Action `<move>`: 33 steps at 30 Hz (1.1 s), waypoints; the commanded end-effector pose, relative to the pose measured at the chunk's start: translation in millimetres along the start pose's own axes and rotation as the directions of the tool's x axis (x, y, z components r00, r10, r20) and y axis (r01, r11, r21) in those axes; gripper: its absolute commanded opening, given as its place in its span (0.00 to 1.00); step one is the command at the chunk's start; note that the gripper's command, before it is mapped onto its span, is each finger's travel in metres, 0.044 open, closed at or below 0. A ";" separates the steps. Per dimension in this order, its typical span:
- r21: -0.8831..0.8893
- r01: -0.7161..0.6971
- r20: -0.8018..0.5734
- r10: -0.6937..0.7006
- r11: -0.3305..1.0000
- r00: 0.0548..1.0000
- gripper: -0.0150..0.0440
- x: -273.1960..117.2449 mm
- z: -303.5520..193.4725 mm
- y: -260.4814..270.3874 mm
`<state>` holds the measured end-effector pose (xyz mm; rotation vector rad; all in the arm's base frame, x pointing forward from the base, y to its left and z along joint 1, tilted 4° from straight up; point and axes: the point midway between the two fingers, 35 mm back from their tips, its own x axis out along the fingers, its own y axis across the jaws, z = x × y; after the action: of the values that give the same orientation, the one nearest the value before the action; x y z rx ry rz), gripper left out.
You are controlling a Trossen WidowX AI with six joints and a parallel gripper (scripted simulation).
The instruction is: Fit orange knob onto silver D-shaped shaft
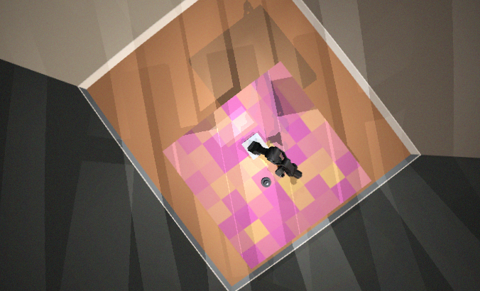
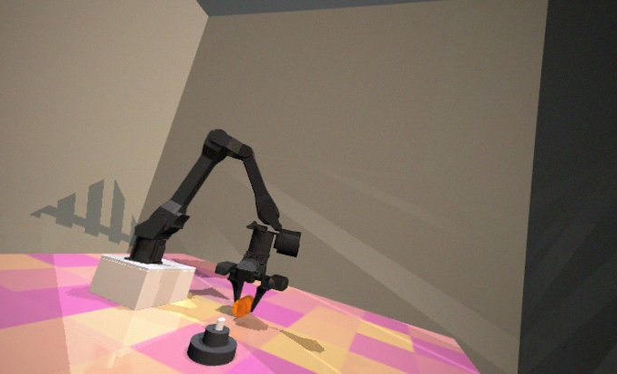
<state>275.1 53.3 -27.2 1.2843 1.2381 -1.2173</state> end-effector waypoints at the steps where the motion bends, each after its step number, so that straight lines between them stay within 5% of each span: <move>1: -0.131 -0.001 0.001 0.001 0.991 1.000 0.56 -0.6 0.3 0.3; 15: -0.362 -0.001 0.001 0.001 0.932 1.000 0.56 -0.6 0.3 0.3; 27: -0.710 0.000 0.001 0.001 0.704 1.000 0.56 -0.6 0.3 0.4; 33: -0.746 0.000 0.001 0.001 0.666 1.000 0.56 -0.6 0.3 0.4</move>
<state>275.1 53.3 -27.2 0.6725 1.5075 -0.5846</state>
